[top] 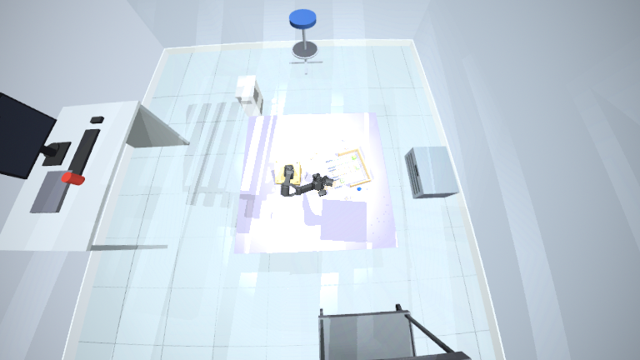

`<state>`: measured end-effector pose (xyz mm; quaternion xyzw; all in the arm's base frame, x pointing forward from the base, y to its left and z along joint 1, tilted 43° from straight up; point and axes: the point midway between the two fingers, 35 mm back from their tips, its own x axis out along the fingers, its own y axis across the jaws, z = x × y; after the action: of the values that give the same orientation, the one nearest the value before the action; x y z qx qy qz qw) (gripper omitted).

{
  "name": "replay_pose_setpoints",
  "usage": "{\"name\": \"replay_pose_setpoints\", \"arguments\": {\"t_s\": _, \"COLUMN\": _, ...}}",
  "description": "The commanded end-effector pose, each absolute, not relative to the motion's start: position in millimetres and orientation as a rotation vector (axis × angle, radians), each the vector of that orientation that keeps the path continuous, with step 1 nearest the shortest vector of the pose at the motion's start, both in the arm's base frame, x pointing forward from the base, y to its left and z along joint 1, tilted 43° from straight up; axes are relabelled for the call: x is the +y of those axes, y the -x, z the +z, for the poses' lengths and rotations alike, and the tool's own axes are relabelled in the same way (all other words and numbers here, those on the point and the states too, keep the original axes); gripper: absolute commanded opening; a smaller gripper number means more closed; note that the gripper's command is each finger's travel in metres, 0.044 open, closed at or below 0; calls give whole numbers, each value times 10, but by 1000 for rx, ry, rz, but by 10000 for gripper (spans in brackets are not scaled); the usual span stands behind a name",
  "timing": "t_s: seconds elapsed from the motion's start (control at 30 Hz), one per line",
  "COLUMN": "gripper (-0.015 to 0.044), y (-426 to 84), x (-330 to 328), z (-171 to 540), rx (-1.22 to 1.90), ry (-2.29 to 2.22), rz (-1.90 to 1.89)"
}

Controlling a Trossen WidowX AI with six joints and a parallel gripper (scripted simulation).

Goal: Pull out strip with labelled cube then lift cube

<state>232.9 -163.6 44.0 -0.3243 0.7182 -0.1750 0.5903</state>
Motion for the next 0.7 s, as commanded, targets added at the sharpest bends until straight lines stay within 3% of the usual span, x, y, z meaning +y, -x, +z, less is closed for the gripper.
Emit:
{"name": "replay_pose_setpoints", "arguments": {"t_s": 0.0, "gripper": 157, "y": -2489, "x": -1599, "z": 411, "rx": 1665, "ry": 753, "rz": -417}}
{"name": "replay_pose_setpoints", "arguments": {"t_s": 0.37, "gripper": 440, "y": -2805, "x": -1524, "z": 349, "rx": 1663, "ry": 752, "rz": -417}}
{"name": "replay_pose_setpoints", "arguments": {"t_s": 0.67, "gripper": 440, "y": -3052, "x": -1468, "z": 303, "rx": 1662, "ry": 752, "rz": -417}}
